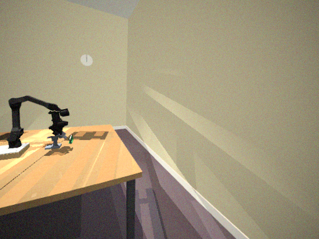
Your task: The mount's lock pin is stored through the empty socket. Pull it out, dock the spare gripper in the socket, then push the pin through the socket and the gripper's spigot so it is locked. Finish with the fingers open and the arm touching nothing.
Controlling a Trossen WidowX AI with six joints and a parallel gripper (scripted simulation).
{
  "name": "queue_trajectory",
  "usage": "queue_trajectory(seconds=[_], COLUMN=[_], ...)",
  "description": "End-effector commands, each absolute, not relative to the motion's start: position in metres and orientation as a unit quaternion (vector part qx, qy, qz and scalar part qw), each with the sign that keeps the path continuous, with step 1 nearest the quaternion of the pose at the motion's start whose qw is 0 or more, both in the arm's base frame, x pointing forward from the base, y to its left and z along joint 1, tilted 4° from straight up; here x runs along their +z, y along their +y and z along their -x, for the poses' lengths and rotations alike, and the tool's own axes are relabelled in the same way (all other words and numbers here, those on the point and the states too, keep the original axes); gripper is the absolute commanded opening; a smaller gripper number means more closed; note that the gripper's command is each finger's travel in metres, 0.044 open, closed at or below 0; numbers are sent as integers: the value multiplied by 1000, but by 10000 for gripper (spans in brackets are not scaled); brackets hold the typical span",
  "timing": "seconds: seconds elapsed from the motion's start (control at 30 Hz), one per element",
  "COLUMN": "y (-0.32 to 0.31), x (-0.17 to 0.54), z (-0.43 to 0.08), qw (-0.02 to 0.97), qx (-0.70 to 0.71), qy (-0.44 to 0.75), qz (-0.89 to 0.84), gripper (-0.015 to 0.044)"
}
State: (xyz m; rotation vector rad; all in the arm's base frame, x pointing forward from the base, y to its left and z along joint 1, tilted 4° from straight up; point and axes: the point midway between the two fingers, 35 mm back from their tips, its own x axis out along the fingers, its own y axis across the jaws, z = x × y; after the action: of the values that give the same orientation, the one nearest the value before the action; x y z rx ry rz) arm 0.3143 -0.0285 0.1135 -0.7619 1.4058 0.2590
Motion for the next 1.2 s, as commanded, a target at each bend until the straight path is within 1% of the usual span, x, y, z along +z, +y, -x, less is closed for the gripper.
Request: queue_trajectory(seconds=[0.0,0.47,1.17], y=[-24,-8,12], x=[121,140,186], z=[-311,-294,-266], qw=[663,568,358], qx=[129,183,264], qy=[635,648,635], qz=[375,473,632], gripper=[0,0,0])
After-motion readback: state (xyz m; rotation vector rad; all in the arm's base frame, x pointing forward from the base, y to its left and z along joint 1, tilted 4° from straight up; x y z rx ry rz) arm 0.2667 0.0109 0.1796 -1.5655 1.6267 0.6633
